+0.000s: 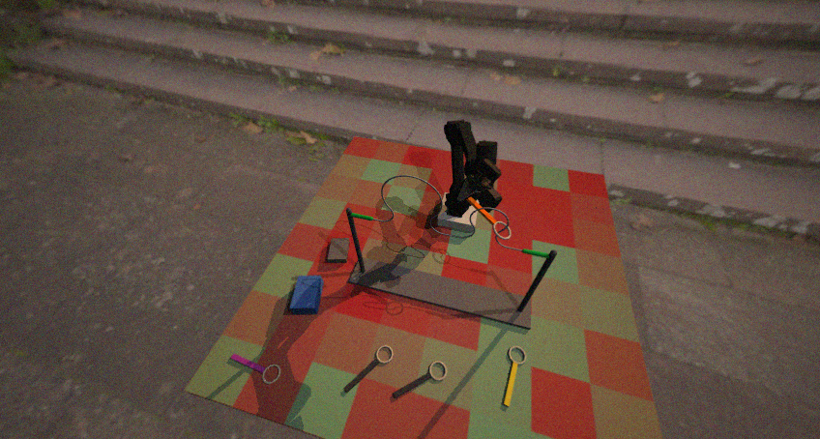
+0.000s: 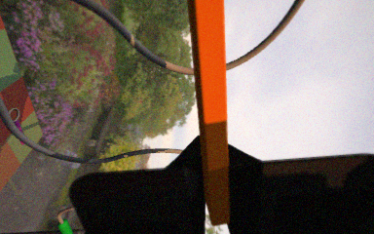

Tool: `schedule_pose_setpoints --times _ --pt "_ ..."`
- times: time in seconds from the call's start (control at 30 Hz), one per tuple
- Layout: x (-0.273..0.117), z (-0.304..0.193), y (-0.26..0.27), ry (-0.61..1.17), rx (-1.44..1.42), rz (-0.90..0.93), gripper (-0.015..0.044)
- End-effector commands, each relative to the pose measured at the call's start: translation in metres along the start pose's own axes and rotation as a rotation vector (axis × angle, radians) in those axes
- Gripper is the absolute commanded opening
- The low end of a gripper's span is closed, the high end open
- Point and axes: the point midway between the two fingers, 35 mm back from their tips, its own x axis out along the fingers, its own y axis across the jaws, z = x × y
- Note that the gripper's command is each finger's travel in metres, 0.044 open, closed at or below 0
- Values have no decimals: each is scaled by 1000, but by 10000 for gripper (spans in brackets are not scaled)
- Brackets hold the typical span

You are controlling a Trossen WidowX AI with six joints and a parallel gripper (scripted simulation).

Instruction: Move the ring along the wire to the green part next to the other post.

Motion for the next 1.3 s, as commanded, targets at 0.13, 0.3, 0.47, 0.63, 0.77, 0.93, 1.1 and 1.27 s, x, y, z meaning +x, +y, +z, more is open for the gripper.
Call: schedule_pose_setpoints --times 0.13,0.3,0.47,0.63,0.77,0.93,1.1,1.27 --pt "-2 -1 13 2 30 12 -150" --pt "-3 0 25 11 90 39 -150" --pt "-6 2 40 21 171 75 -150" --pt "-10 6 58 35 271 121 -150" --pt "-14 10 72 46 357 160 -150" --pt "-25 17 85 105 441 218 -150" --pt "-36 26 100 152 546 282 -150" --pt "-43 37 114 169 656 338 -150"
